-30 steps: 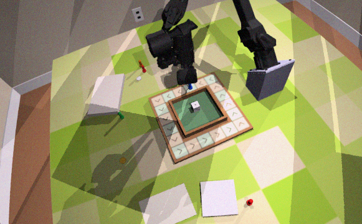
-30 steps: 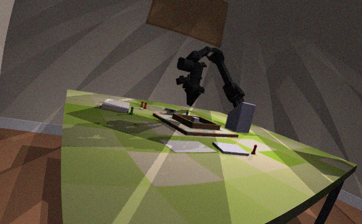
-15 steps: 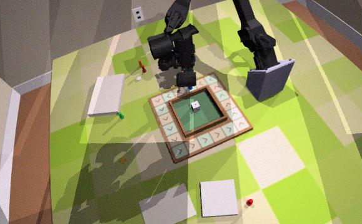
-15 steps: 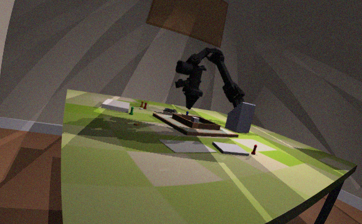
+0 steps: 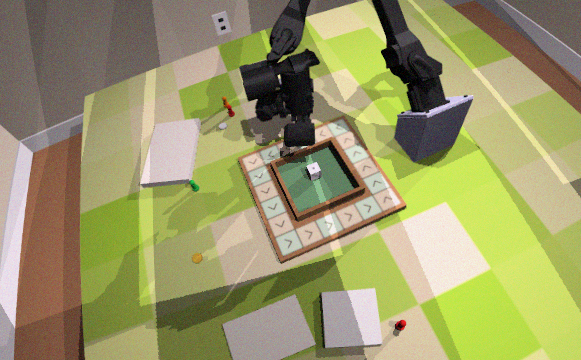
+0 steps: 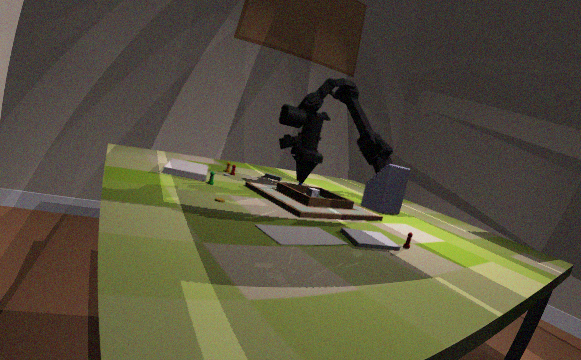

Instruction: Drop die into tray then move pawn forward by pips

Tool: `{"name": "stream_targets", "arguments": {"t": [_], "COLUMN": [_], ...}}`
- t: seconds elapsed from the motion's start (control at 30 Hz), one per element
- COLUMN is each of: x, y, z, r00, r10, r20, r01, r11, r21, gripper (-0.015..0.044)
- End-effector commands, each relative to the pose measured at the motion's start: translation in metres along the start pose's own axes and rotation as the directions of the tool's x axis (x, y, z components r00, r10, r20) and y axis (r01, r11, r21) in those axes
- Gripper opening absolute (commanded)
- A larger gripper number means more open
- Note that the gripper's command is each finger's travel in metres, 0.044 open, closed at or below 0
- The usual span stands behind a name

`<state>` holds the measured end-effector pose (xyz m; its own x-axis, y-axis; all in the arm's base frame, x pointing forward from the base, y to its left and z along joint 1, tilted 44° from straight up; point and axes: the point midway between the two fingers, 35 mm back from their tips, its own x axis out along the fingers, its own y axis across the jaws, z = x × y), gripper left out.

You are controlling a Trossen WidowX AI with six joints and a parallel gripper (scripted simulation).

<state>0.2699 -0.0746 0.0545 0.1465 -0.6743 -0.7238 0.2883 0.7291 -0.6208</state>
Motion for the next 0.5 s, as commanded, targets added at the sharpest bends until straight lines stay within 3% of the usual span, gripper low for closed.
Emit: {"name": "stream_targets", "arguments": {"t": [0.0, 0.23, 0.4, 0.47], "x": [0.008, 0.0165, 0.0165, 0.0165], "y": [0.0009, 0.0002, 0.0002, 0.0002], "z": [-0.0029, -0.0035, -0.0035, -0.0035], "r00": [1.0, 1.0, 1.0, 1.0], "r10": [-0.005, -0.006, -0.006, -0.006], "r20": [-0.009, -0.009, -0.009, -0.009], "r01": [0.005, 0.006, 0.006, 0.006], "r11": [1.0, 1.0, 1.0, 1.0], "r21": [-0.013, -0.014, -0.014, -0.014], "gripper": [0.02, 0.02, 0.0069, 0.0055]}}
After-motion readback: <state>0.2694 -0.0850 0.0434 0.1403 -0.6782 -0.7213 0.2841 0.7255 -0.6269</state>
